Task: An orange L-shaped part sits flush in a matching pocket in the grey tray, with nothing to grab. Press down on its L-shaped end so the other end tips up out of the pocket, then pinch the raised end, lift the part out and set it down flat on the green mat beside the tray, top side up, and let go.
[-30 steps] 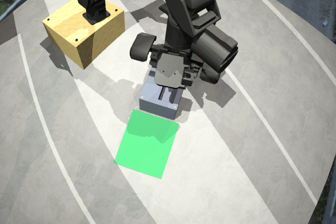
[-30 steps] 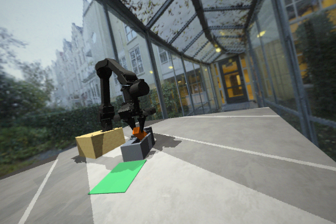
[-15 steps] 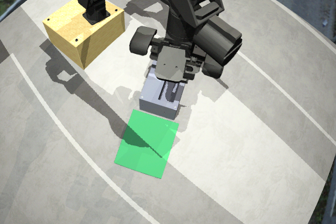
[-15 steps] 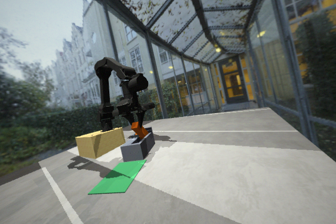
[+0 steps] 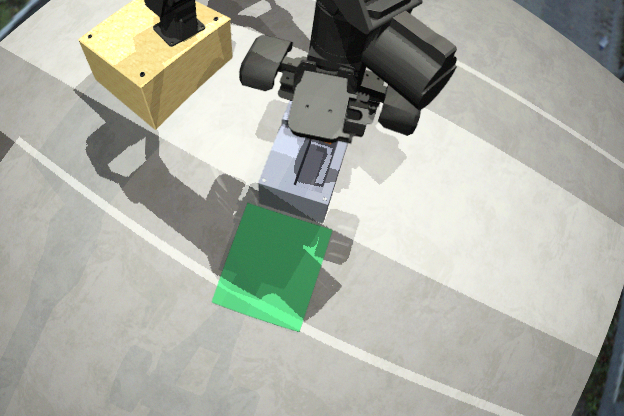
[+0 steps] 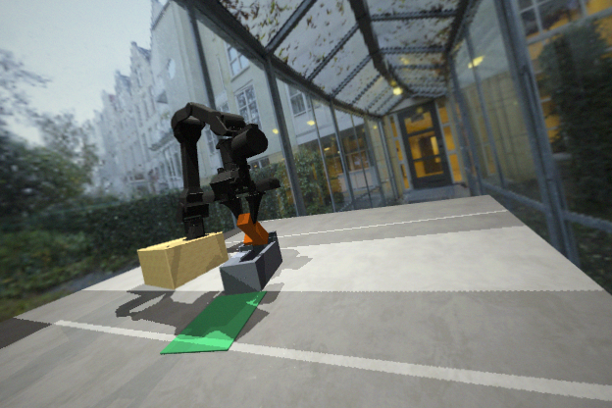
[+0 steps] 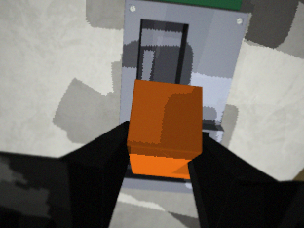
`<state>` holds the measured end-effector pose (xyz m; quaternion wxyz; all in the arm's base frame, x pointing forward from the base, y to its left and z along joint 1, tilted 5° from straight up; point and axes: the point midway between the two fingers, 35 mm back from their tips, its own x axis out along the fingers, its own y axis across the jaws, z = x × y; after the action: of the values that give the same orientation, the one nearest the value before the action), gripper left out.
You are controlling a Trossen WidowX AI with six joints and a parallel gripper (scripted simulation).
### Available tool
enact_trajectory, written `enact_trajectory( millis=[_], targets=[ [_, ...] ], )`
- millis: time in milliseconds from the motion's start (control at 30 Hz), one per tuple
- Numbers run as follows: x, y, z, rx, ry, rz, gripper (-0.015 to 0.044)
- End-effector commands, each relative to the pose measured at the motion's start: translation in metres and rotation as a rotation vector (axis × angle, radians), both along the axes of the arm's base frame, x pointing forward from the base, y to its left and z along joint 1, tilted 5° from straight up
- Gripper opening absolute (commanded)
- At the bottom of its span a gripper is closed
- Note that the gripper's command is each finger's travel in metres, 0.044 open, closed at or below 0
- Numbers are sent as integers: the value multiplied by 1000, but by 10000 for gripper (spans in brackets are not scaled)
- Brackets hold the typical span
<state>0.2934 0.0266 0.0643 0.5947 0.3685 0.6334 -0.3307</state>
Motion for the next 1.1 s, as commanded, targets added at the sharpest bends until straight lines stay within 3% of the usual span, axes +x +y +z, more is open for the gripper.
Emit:
enact_trajectory(
  millis=[0, 567, 1067],
  targets=[
    [1, 0, 9, 4, -10, 4, 0],
    [3, -5, 22, 4, -10, 4, 0],
    [33, -65, 14, -1, -12, 4, 0]
  ],
)
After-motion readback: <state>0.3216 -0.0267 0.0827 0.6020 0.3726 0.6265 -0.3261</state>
